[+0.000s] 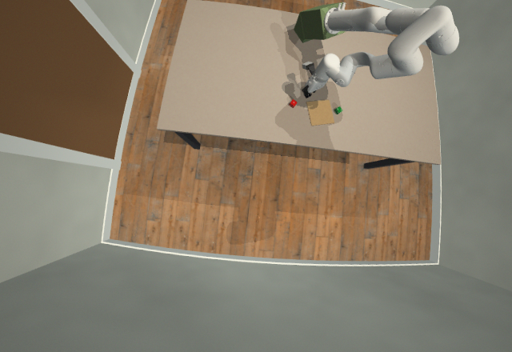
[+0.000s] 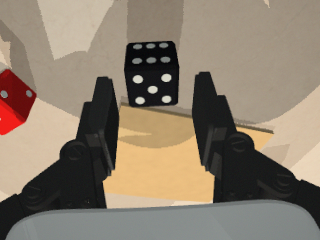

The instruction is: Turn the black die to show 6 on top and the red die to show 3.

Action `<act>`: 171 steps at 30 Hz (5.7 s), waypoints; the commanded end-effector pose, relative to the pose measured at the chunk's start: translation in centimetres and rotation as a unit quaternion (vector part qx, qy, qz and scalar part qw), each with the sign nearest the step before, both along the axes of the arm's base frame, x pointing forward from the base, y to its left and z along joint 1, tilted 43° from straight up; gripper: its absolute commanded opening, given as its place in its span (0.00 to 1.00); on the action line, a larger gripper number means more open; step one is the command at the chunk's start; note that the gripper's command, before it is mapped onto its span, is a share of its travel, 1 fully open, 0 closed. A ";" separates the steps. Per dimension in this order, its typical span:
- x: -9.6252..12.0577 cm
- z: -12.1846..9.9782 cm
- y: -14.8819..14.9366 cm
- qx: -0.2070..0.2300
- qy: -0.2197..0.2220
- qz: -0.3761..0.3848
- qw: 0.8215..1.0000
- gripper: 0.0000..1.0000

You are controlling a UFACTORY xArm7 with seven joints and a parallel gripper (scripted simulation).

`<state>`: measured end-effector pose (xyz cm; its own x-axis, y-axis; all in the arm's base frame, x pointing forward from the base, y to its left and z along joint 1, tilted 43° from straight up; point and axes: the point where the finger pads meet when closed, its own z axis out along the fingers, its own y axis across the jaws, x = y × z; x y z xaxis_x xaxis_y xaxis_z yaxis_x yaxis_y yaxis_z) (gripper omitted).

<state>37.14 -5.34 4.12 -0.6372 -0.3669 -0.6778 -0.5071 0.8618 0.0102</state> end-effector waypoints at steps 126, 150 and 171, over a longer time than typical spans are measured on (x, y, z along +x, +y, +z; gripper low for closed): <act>2.0 -2.4 1.0 0.000 0.000 -0.001 1.000 0.47; 2.0 -2.4 1.0 0.000 0.000 -0.001 1.000 0.27; 2.0 -2.4 1.0 0.000 0.000 -0.001 1.000 0.27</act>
